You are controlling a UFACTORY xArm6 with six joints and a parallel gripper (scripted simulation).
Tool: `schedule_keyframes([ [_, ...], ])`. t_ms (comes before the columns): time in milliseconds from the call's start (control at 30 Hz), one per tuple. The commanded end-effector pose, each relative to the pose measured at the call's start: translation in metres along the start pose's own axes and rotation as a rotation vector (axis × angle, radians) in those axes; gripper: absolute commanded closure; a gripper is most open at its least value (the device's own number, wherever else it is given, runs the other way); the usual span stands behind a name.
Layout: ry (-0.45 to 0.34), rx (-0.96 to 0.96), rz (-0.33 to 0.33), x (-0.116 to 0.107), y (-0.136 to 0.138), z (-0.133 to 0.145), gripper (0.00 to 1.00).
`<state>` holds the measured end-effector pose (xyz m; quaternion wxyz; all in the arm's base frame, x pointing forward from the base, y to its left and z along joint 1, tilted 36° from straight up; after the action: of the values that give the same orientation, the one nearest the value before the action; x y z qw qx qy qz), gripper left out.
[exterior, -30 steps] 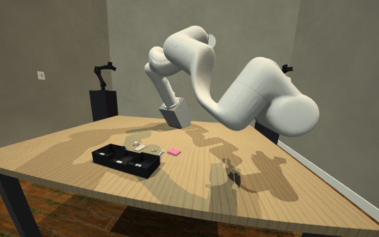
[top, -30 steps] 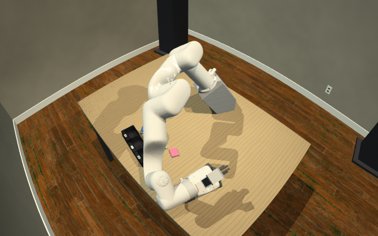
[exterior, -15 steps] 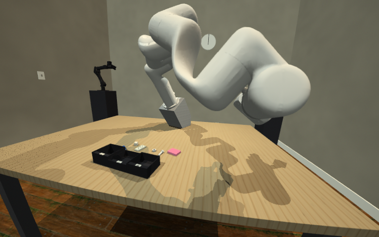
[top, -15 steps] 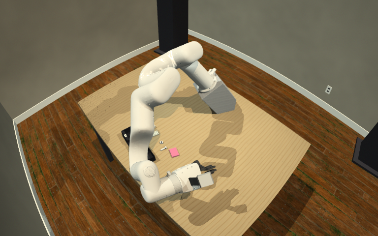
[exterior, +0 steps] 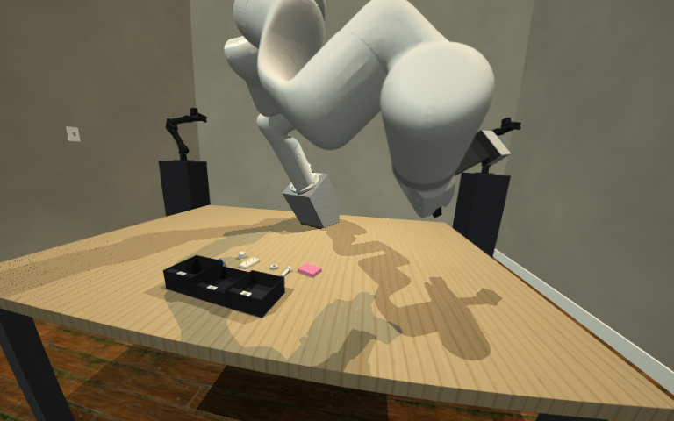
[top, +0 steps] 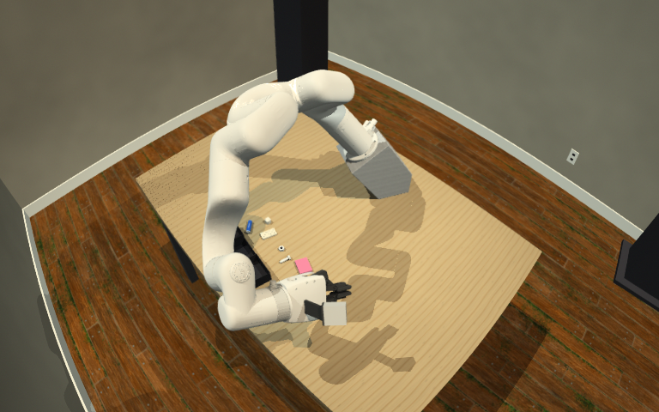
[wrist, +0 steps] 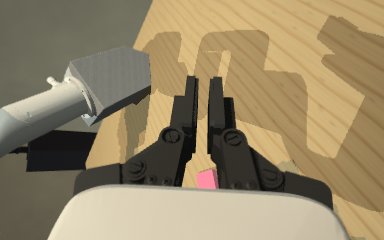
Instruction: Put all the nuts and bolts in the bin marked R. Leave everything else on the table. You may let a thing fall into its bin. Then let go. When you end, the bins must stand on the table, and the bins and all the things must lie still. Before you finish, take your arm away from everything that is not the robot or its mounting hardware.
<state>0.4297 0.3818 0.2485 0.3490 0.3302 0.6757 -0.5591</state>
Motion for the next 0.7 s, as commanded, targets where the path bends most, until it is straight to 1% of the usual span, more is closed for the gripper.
schedule_keyframes([
  [0,-0.009,0.129,0.088,-0.017,-0.013,0.019,0.93],
  [67,-0.009,0.138,0.093,-0.017,-0.013,0.019,0.93],
  [100,-0.013,0.182,0.117,-0.021,-0.017,0.025,0.93],
  [167,-0.018,0.233,0.143,-0.027,-0.022,0.034,0.93],
  [267,-0.018,0.235,0.145,-0.027,-0.022,0.034,0.93],
  [333,-0.023,0.323,0.193,-0.034,-0.03,0.046,0.93],
  [433,-0.023,0.331,0.197,-0.036,-0.032,0.049,0.93],
  [500,-0.025,0.418,0.246,-0.043,-0.04,0.062,0.93],
  [600,-0.025,0.425,0.25,-0.044,-0.042,0.065,0.93],
  [667,-0.023,0.511,0.301,-0.049,-0.051,0.078,0.93],
])
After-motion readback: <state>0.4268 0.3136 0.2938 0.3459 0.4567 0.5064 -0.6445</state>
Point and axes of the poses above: the point where the finger pads meet when closed, its own x axis out along the fingers, its own y axis across the jaws, z = x × y, the point moved 8 cm from there along -x, back along the fingers, and after that the axes turned 10 degrees about x, right-handed, at the moved point
